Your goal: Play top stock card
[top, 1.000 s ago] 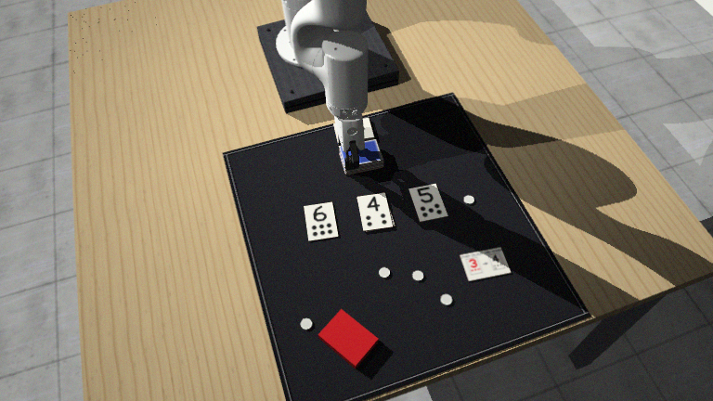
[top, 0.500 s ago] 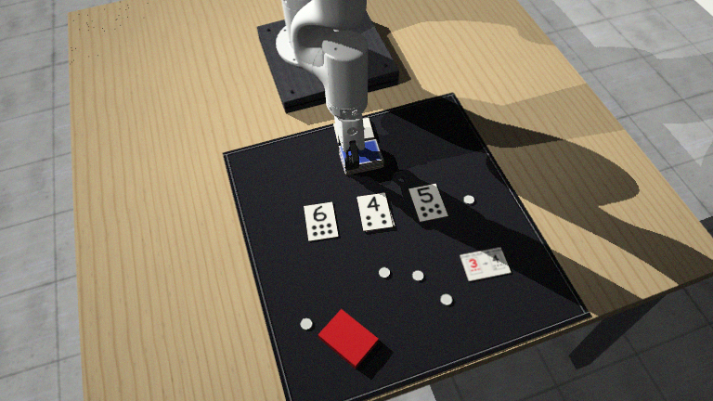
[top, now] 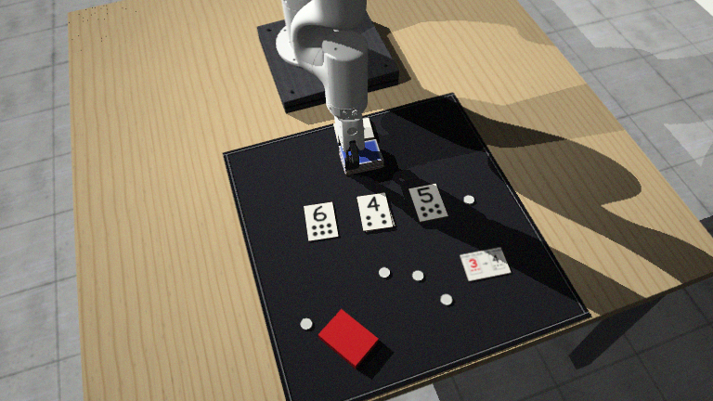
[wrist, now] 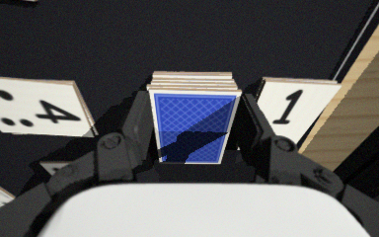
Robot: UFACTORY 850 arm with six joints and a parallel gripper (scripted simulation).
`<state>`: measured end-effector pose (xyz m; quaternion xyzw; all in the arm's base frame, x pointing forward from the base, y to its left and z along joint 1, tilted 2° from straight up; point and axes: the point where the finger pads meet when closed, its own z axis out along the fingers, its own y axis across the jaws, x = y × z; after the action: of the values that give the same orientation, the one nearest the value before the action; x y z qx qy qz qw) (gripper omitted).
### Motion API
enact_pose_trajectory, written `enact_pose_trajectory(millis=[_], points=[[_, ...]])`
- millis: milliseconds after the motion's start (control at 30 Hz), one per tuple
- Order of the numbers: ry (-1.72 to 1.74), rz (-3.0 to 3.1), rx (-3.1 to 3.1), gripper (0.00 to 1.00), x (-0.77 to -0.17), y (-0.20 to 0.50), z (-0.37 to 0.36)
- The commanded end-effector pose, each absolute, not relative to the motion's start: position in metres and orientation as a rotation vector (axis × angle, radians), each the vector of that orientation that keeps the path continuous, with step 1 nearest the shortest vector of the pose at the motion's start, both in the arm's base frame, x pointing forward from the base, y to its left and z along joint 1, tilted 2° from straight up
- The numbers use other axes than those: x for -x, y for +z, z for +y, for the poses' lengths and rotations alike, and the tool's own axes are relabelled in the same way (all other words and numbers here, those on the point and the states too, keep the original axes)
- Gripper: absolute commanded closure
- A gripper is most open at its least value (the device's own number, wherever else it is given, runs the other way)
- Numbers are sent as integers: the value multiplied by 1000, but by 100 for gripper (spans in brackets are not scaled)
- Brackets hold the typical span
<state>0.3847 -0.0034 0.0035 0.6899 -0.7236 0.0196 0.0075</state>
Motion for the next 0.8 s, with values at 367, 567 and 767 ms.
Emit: enact_pose_trajectory(millis=[367, 567, 767], points=[[63, -2263, -2158, 29, -385, 4, -3], [63, -2263, -2158, 34, -385, 4, -3], [63, -2263, -2158, 34, -385, 4, -3]])
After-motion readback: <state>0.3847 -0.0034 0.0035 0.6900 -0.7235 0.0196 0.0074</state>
